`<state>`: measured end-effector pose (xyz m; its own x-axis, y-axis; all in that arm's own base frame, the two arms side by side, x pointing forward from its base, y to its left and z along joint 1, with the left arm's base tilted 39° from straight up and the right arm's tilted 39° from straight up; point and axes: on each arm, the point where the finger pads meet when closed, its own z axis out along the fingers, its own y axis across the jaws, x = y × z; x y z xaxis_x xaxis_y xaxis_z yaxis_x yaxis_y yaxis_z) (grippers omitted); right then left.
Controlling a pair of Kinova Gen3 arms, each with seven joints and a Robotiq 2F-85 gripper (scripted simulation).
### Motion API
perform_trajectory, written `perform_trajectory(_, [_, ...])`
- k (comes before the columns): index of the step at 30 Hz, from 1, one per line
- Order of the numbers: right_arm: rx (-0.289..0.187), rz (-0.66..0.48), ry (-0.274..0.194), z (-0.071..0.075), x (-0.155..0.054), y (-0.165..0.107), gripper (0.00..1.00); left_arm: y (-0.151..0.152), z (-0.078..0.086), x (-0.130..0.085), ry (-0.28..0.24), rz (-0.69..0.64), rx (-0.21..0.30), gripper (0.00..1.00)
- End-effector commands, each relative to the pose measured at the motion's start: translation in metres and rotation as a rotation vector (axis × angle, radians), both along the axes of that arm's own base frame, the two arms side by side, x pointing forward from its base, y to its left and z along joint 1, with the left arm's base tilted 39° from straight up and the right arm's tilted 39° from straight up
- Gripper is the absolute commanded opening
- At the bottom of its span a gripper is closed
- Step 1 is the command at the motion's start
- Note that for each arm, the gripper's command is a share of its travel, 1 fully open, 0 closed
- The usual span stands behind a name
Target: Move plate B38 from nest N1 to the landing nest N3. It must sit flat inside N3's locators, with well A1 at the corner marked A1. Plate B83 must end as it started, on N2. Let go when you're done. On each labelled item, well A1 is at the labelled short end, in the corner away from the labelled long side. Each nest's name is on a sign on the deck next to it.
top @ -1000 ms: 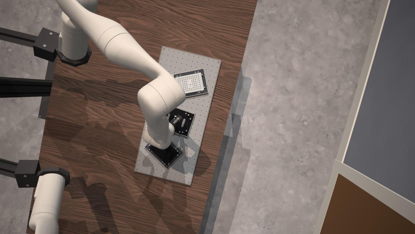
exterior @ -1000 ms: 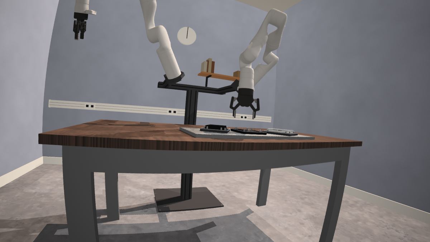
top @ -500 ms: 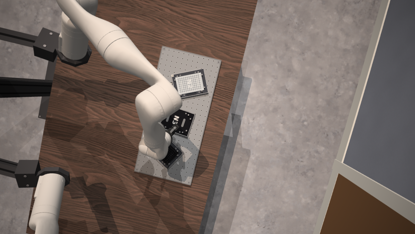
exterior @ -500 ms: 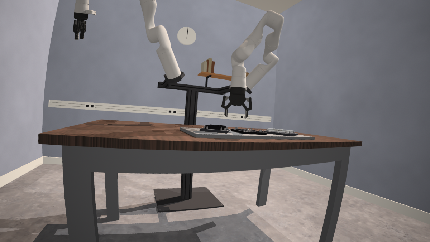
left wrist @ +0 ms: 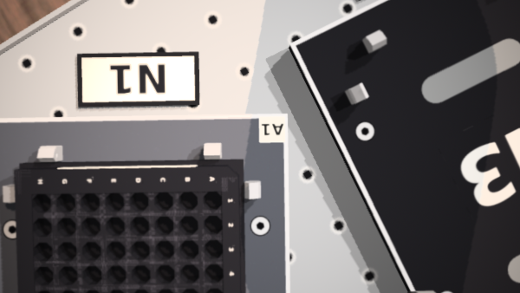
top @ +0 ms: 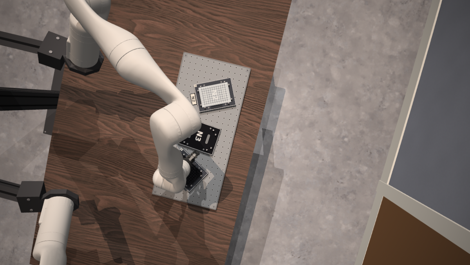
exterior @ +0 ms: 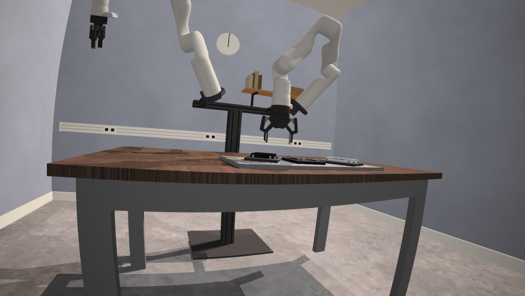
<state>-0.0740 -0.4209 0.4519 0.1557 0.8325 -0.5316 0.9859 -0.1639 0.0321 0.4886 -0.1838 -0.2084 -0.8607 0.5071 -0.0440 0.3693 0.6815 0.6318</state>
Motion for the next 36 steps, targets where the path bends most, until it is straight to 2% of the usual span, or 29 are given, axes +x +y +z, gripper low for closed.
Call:
perform_trajectory(1, [-0.001, -0.002, 0.002, 0.001, -0.002, 0.002, 1.0, -0.011, -0.01, -0.005, 0.008, 0.0, 0.007, 1.0])
perform_trajectory(15, [-0.001, -0.002, 0.002, 0.001, -0.002, 0.002, 1.0, -0.042, -0.032, -0.005, 0.009, 0.0, 0.007, 1.0])
perform_trajectory(36, [-0.001, -0.002, 0.002, 0.001, -0.002, 0.002, 1.0, -0.041, -0.031, -0.004, 0.005, 0.007, 0.006, 1.0])
